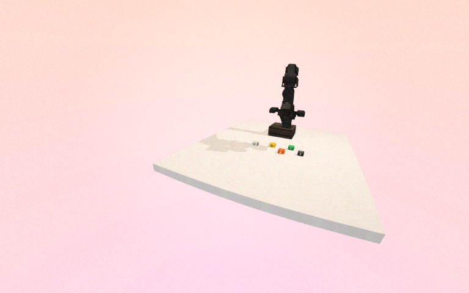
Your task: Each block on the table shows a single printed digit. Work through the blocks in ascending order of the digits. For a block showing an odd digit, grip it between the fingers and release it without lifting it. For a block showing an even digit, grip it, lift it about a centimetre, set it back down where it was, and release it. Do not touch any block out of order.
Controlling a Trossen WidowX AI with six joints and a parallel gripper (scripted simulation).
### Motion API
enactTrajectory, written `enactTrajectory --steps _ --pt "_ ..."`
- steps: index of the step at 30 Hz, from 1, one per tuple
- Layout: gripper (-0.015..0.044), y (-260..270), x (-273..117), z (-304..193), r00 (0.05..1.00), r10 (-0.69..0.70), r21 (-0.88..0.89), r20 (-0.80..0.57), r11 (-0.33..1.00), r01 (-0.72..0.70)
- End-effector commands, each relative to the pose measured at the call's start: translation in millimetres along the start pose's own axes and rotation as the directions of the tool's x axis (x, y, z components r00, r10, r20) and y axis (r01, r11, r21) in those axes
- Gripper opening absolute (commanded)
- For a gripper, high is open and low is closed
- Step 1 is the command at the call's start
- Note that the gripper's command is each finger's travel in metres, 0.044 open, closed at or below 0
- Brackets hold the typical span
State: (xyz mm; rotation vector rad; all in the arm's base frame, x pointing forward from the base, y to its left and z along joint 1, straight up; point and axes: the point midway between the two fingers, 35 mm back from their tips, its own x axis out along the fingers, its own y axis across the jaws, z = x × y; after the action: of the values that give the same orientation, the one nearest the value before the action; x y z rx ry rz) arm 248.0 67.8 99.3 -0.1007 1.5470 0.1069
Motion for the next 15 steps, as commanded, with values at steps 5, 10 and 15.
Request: enactTrajectory --steps 5,10,15 --pt "0.0120 33 -1 -11 1.000 0.003 0.002 -0.001 1.000 -0.003" --pt "0.0225 34 41 -8 1.000 0.003 0.002 -0.001 1.000 -0.003" --pt "0.0356 33 81 -11 1.000 0.003 0.002 -0.002 1.000 -0.003"
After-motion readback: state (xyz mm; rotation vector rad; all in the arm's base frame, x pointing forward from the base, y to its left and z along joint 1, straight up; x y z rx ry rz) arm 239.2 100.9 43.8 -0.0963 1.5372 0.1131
